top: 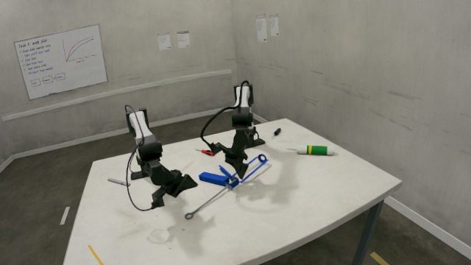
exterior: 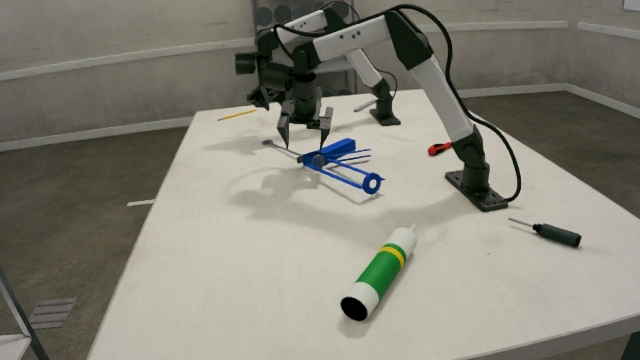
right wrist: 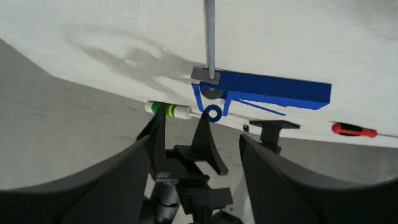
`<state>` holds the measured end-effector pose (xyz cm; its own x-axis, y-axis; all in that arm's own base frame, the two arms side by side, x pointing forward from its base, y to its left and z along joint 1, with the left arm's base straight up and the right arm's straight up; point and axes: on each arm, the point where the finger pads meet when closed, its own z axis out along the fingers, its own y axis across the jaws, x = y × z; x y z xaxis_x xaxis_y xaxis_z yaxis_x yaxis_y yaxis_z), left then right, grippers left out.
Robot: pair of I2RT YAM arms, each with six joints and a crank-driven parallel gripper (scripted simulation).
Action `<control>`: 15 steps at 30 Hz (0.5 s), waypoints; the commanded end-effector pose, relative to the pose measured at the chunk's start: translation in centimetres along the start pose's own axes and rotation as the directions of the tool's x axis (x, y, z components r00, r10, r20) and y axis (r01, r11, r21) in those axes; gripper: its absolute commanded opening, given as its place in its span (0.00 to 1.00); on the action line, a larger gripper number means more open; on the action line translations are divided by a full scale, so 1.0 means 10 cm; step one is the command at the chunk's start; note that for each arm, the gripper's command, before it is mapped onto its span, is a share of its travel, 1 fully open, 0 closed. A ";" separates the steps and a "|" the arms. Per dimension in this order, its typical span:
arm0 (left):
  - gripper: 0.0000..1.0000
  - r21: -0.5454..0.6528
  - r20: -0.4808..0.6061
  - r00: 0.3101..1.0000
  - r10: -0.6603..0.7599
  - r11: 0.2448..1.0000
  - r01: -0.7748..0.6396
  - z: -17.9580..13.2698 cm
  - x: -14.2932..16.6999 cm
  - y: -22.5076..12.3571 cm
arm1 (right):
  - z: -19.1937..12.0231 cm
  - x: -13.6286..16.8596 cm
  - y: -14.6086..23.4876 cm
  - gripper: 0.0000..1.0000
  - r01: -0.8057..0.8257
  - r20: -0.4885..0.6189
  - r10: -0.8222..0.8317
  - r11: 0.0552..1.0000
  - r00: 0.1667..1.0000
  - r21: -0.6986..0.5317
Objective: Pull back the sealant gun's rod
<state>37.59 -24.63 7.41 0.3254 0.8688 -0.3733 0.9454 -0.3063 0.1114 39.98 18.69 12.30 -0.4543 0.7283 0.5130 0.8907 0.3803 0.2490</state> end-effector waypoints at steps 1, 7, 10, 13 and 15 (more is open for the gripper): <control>1.00 -0.133 0.165 0.979 -0.116 0.981 0.139 -0.13 -0.10 0.06 | -0.03 0.02 0.01 0.70 0.004 -0.003 -0.004 1.000 1.000 -0.009; 1.00 -0.136 0.337 0.910 -0.242 0.944 0.301 -0.22 -0.12 -0.09 | -0.03 0.02 0.01 0.70 0.004 -0.003 -0.004 1.000 1.000 -0.009; 1.00 -0.133 0.361 0.896 -0.258 0.937 0.323 -0.23 -0.12 -0.12 | -0.03 0.02 0.01 0.70 0.004 -0.003 -0.004 1.000 1.000 -0.009; 1.00 -0.122 0.450 0.839 -0.306 0.910 0.397 -0.29 -0.13 -0.23 | -0.03 0.02 0.01 0.70 0.004 -0.003 -0.004 1.000 1.000 -0.009; 1.00 -0.111 0.476 0.817 -0.325 0.899 0.423 -0.30 -0.12 -0.30 | -0.03 0.02 0.01 0.70 0.004 -0.003 -0.004 1.000 1.000 -0.009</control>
<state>34.10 -22.83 8.64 -0.0113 0.7299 -0.6834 0.9989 0.0395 0.0256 39.98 18.69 12.30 -0.4543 0.7283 0.5130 0.8907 0.3803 0.2490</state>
